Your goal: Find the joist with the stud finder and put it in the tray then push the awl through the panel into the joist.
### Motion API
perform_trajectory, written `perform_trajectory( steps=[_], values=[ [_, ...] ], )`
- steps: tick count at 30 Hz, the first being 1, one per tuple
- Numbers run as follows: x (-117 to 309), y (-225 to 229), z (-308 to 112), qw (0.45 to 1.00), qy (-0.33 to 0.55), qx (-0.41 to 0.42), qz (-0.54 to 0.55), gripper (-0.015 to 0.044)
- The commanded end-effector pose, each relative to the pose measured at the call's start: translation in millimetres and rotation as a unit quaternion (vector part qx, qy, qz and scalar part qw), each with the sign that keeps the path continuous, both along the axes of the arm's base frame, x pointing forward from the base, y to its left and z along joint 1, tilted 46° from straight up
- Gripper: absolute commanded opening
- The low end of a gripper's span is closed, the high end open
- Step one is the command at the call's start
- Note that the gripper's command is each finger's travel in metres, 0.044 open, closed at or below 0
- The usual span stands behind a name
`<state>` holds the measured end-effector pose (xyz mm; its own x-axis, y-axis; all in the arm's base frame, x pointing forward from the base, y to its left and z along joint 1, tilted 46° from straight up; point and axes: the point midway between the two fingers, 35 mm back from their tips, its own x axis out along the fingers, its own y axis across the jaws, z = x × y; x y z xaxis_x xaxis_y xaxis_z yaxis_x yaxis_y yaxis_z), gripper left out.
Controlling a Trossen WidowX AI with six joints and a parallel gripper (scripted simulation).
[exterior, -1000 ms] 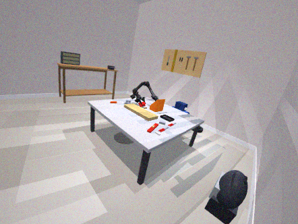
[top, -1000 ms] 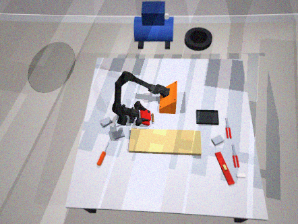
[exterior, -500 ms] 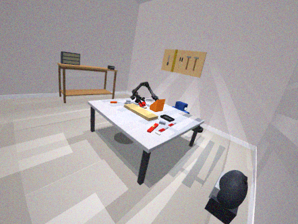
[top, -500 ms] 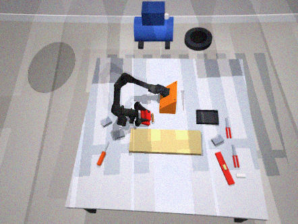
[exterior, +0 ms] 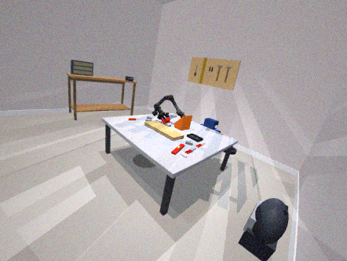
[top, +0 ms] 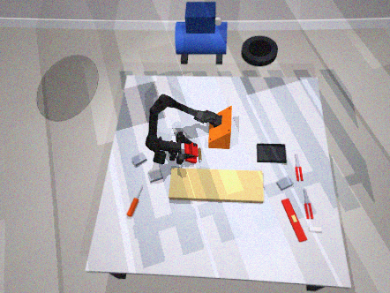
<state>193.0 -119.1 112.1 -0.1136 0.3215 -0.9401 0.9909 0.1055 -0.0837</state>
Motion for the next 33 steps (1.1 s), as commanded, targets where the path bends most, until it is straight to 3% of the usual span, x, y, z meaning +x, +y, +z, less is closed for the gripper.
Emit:
perform_trajectory(
  steps=[1,14,28,33],
  values=[
    [0.3,-3.9,-4.0,1.0,0.0,0.001,0.003,0.0],
    [0.4,-21.6,-19.4,1.0,0.001,-0.003,0.005,0.0],
    [0.4,-24.1,-21.4,1.0,0.002,-0.004,0.002,0.0368],
    [0.8,-27.3,-21.2,1.0,0.002,-0.004,0.001,0.0379]
  ],
)
